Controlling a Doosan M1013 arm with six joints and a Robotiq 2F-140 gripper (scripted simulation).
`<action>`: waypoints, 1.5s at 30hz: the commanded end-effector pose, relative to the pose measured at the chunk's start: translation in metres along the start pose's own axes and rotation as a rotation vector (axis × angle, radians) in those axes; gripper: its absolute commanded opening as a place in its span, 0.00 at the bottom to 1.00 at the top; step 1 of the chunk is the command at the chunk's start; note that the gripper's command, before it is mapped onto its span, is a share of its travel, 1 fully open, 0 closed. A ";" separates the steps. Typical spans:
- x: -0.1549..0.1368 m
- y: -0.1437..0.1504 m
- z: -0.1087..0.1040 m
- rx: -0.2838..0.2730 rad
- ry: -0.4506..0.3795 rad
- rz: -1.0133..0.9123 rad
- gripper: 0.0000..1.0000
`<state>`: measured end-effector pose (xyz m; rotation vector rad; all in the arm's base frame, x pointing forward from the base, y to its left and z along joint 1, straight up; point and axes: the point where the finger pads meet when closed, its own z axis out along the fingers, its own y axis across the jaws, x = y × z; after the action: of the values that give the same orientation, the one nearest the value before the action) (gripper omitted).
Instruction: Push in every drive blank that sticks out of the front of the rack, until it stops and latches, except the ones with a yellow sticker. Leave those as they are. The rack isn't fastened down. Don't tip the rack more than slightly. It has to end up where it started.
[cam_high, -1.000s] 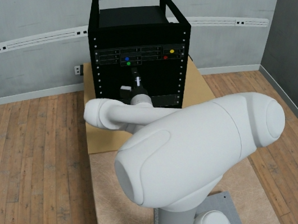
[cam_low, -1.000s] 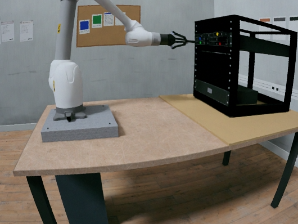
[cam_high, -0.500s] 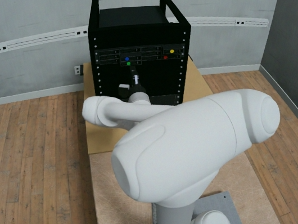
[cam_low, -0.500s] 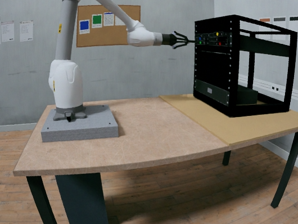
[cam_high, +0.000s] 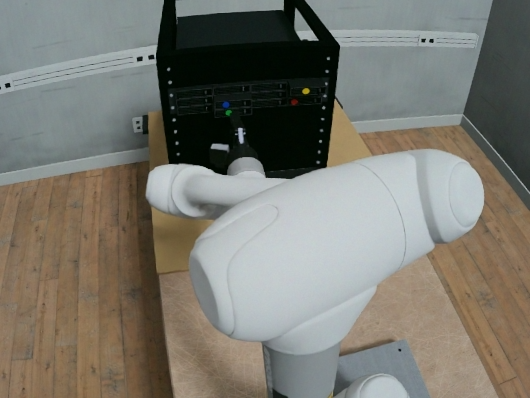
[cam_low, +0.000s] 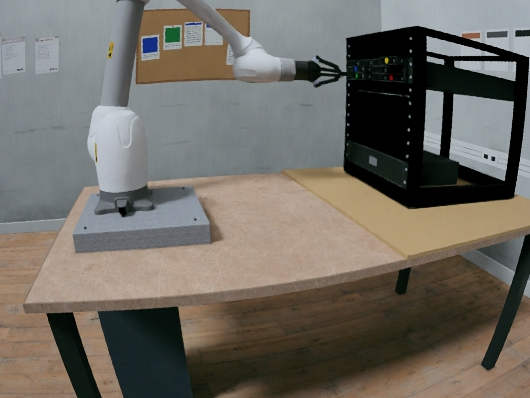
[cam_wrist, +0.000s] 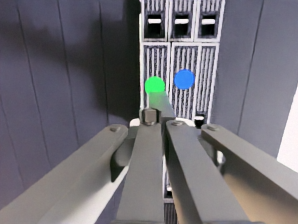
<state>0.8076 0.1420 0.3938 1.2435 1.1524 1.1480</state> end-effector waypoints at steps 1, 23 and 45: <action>0.000 0.000 0.004 0.001 0.001 0.002 0.10; 0.000 0.000 0.004 0.001 0.001 0.002 0.10; 0.001 -0.002 0.010 0.001 0.001 0.002 0.10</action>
<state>0.8106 0.1423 0.3934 1.2433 1.1525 1.1483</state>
